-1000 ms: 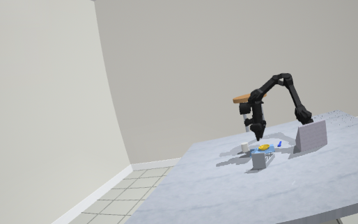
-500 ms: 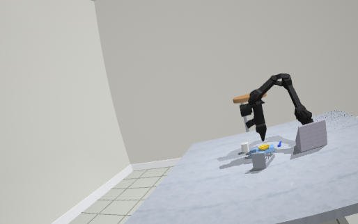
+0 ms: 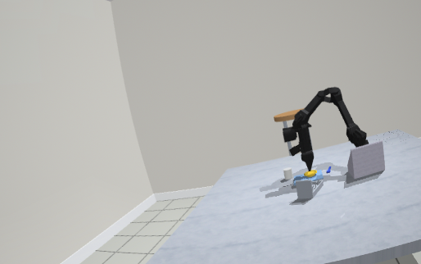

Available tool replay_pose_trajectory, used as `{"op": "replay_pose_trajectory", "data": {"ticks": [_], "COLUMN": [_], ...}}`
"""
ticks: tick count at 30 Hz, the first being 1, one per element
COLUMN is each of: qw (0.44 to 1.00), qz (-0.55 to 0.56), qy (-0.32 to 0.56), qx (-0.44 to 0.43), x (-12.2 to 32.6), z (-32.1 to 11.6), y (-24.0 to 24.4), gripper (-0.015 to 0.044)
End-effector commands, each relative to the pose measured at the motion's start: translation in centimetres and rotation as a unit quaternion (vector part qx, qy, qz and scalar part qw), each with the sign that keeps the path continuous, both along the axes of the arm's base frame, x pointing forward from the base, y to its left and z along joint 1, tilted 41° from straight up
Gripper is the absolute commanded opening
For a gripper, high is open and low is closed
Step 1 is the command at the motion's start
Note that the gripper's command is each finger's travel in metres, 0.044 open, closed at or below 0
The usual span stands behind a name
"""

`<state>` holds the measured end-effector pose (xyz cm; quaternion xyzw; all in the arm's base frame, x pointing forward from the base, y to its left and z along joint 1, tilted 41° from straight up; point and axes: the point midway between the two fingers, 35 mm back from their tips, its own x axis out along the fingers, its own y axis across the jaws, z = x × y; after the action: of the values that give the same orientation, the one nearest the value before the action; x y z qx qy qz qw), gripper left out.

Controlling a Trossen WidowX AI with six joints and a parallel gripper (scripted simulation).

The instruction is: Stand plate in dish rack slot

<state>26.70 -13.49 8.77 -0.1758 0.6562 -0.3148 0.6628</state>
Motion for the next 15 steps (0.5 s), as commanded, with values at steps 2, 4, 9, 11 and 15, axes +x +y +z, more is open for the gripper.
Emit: {"op": "replay_pose_trajectory", "data": {"ticks": [2,4,9,11,15], "qw": [1.0,1.0,1.0,1.0,1.0], "qz": [0.001,0.001,0.001,0.001,0.001], "qy": [0.004,0.004,0.004,0.004,0.004], "qx": [-0.002,-0.002,-0.002,-0.003,-0.003], "x": [-0.2,-0.2,-0.3,-0.3,-0.4], "z": [-0.6,-0.9,-1.5,-1.7,-2.2], "y": [-0.5,-0.8,-1.3,-1.5,-1.9], "gripper": [0.04,0.04,0.04,0.04,0.04]}}
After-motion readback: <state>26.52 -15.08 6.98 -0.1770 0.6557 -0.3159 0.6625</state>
